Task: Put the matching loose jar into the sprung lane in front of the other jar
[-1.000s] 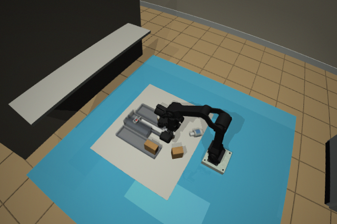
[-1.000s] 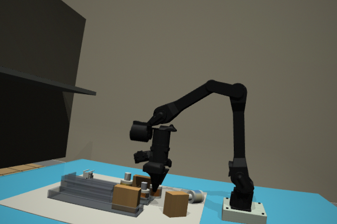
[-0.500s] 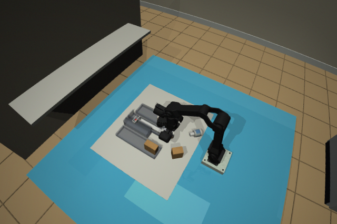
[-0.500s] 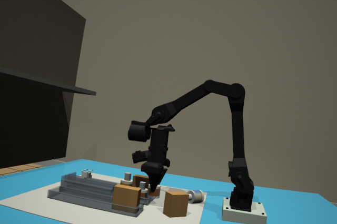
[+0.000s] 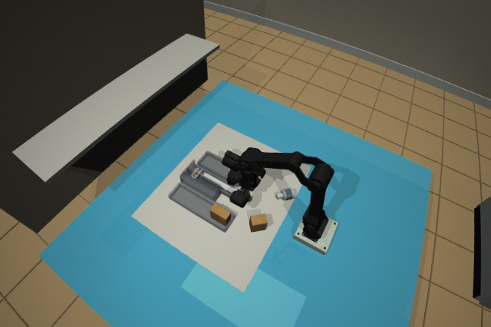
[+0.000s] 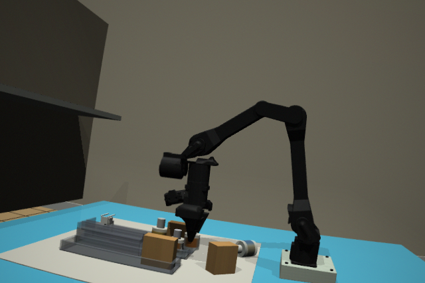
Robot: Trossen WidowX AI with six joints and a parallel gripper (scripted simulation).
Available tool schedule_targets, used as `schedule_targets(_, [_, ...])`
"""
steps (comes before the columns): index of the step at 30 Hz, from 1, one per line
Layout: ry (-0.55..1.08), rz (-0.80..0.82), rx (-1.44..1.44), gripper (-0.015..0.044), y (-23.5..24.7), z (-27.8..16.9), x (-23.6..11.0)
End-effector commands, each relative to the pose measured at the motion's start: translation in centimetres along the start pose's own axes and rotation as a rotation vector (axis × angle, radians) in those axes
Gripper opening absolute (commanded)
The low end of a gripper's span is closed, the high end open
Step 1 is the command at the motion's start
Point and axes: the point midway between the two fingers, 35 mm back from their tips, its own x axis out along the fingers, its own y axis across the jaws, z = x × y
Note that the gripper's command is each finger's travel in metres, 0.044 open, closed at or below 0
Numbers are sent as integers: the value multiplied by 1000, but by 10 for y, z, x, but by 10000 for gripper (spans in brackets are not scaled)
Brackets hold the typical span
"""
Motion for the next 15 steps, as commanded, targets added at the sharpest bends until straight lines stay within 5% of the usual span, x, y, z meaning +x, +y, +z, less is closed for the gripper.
schedule_targets(1, [-25,3,2,0,1,9,-3])
schedule_targets(15, [-26,3,2,0,1,14,-3])
